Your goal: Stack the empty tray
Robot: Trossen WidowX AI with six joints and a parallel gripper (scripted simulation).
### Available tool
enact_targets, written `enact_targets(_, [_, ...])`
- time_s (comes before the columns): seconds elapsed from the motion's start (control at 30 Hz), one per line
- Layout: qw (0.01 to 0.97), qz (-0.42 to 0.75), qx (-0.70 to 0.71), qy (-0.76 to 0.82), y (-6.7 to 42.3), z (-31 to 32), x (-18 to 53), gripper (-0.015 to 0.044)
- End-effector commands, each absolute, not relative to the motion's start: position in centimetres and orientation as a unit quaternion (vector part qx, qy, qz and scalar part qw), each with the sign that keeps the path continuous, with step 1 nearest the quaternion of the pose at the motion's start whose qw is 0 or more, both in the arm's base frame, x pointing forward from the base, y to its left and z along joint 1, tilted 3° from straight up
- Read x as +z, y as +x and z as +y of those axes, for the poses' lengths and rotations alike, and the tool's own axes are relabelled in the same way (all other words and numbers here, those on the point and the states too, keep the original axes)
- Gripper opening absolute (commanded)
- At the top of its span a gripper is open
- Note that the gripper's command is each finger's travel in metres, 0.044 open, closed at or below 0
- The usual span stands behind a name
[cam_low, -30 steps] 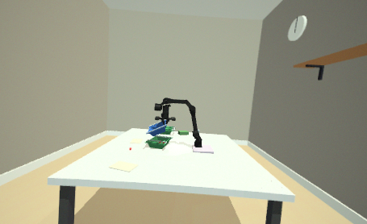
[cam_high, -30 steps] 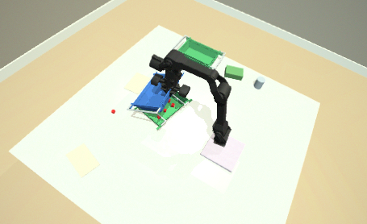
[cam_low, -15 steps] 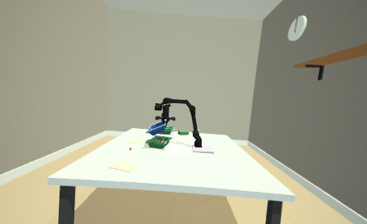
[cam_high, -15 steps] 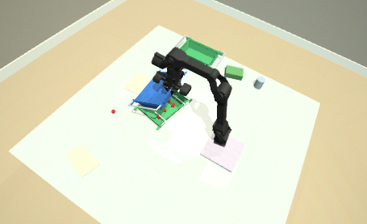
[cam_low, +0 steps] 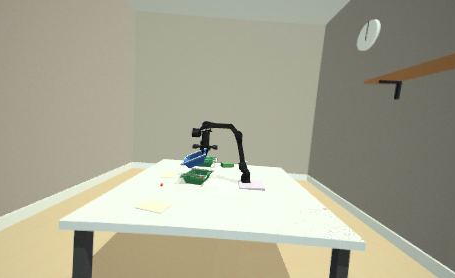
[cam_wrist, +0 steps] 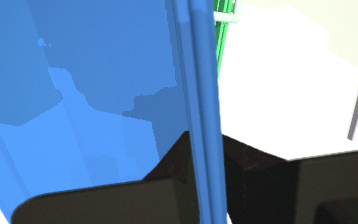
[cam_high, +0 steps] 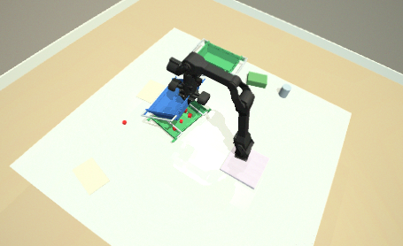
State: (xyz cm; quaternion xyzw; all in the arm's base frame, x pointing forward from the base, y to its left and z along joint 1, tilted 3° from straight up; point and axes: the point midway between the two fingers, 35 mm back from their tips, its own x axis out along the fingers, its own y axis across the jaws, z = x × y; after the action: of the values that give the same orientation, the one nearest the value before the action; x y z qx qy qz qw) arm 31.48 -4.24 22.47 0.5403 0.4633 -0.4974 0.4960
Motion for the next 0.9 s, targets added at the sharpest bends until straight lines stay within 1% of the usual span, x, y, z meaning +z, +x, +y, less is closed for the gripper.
enact_targets(0.0, [0.499,0.457,-0.494,0.546,31.4,-4.2,23.0,0.0])
enact_targets(0.37, [0.5,0.457,-0.494,0.545,30.9,-6.5,23.0,0.0])
enact_targets(0.87, [0.499,0.456,-0.495,0.546,31.0,-6.4,22.9,0.0])
